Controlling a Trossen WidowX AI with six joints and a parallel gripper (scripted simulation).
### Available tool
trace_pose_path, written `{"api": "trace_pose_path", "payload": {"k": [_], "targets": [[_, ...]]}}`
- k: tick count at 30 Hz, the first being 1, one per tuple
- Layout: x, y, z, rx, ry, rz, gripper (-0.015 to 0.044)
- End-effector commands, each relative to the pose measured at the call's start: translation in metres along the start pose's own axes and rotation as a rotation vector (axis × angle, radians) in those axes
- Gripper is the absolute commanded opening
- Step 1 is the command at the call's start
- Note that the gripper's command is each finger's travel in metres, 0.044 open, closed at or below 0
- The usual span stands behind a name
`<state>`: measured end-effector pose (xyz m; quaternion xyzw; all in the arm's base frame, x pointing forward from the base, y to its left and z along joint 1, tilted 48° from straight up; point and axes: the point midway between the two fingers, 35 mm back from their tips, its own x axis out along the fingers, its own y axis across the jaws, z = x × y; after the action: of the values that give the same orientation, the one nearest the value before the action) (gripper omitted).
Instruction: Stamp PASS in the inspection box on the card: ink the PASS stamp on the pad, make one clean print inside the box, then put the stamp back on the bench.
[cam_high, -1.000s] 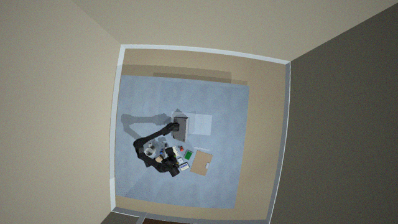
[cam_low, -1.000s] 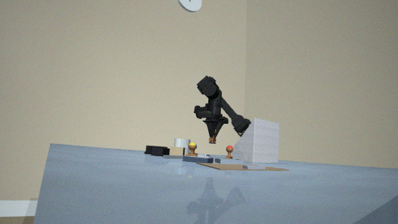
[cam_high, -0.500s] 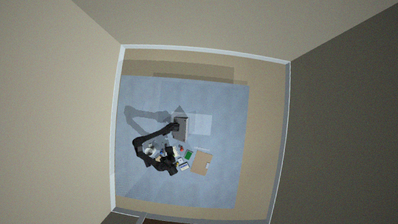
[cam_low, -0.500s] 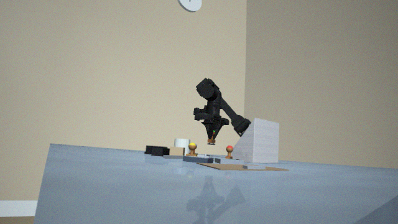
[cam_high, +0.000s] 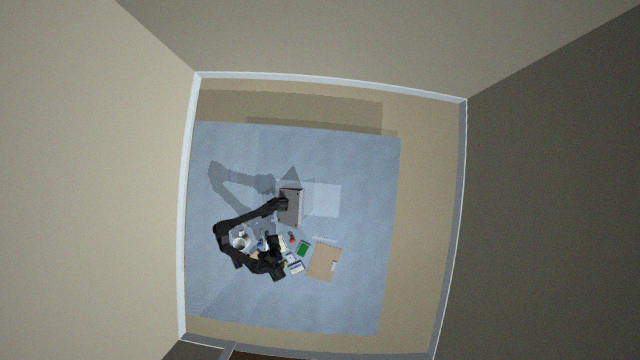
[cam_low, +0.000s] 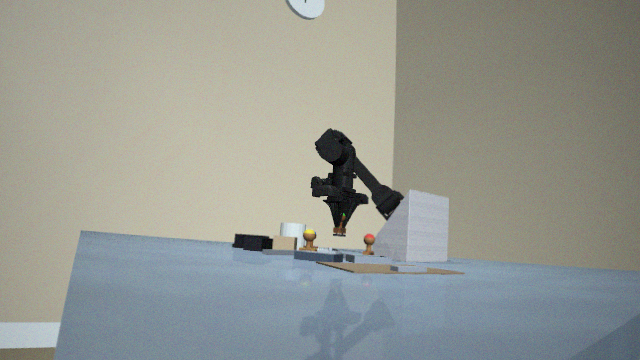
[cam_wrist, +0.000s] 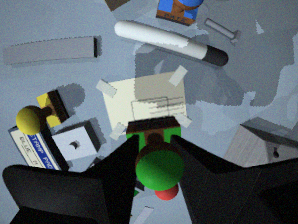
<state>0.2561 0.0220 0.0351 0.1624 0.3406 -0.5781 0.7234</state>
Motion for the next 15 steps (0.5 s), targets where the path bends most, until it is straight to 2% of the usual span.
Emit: {"api": "trace_pose_path", "payload": {"k": [1, 15], "targets": [[0.0034, -0.0002, 0.0000, -0.007, -0.004, 0.000, 0.0000], [0.0128, 0.0003, 0.0000, -0.007, -0.003, 0.001, 0.0000]]}}
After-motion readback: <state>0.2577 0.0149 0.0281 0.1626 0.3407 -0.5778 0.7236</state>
